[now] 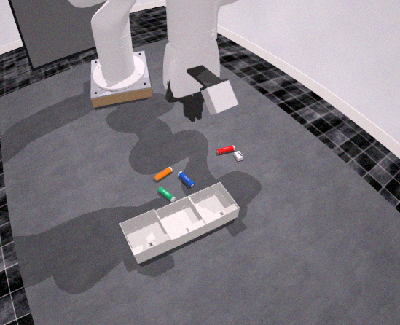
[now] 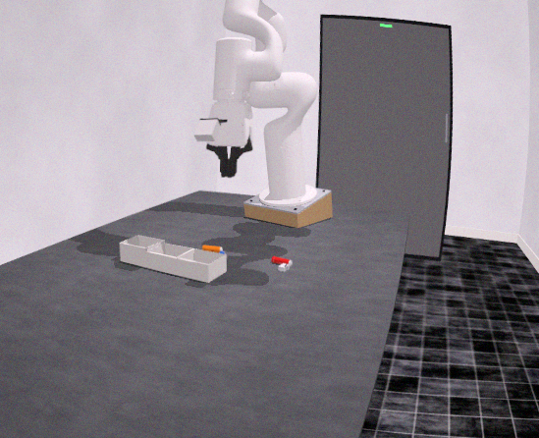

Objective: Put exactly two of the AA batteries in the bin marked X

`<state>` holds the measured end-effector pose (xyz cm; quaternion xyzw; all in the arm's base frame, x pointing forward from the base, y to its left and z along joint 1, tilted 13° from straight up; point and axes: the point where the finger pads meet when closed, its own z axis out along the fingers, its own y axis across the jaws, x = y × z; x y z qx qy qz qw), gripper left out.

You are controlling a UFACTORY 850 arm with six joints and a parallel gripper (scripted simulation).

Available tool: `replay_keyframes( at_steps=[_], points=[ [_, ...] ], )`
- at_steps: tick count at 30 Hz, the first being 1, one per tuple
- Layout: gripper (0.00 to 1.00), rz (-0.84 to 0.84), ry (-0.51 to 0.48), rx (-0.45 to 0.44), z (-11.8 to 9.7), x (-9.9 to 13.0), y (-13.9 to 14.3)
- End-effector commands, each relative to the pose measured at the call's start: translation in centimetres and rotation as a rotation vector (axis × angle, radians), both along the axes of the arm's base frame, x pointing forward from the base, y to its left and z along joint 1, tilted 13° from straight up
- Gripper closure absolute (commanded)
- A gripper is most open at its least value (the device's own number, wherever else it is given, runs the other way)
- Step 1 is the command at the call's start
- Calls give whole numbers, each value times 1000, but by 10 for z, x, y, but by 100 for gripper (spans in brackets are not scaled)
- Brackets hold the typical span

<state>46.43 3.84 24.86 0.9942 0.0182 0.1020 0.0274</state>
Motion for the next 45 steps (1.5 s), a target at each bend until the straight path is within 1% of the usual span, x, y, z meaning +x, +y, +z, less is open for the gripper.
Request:
replay_keyframes(
  at_steps=[1, 12, 14, 15, 24, 26, 41, 43, 45],
  points=[
    [93, 9, -8, -9, 0, -6, -3],
    [93, 9, -8, -9, 0, -6, -3],
    [93, -88, -13, 12, -6, 3, -16],
    [93, -109, -14, 16, -9, 7, -22],
    [93, -109, -14, 16, -37, 48, -79],
    [93, -109, -14, 16, -37, 48, -79],
    [93, -109, -14, 16, -84, 116, -173],
    [93, -109, -14, 16, -84, 116, -173],
    [93, -109, -14, 15, -89, 124, -183]
  ],
)
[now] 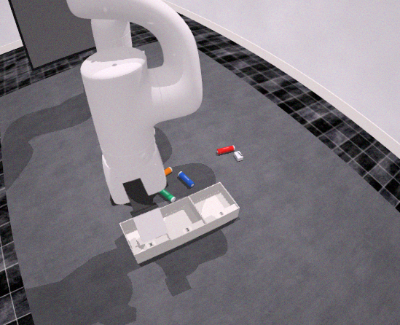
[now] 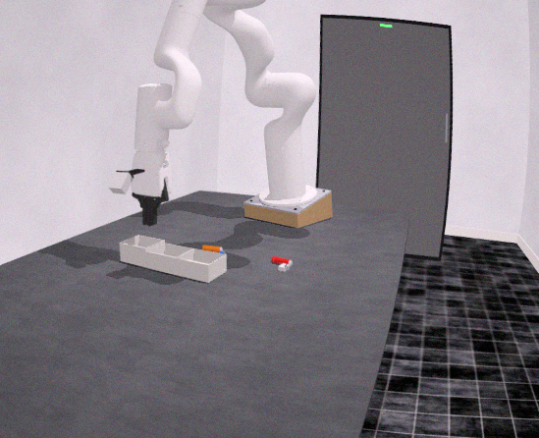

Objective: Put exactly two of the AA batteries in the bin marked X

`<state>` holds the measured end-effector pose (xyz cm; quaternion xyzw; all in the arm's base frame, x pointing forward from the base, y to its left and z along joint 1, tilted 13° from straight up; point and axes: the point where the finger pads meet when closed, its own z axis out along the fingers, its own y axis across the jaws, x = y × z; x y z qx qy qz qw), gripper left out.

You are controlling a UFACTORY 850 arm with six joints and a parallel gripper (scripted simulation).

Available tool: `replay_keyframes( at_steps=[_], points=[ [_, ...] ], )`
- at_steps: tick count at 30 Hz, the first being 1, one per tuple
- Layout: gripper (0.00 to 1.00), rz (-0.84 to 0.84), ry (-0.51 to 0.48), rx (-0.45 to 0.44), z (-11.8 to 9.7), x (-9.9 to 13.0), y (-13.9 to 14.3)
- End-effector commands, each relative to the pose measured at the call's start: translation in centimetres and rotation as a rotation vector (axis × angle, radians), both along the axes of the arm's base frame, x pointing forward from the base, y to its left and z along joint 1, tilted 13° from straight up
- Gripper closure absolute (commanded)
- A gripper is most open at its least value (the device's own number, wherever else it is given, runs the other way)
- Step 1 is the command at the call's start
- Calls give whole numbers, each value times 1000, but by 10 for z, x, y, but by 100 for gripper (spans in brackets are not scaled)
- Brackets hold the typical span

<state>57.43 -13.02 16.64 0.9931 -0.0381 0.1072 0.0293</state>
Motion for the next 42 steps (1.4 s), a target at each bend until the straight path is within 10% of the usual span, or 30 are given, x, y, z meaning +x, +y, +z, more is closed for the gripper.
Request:
replay_keyframes(
  at_steps=[1, 42],
  points=[
    [93, 3, -1, 8, -7, 14, -14],
    [93, 3, -1, 8, -65, 26, -18]
  ],
)
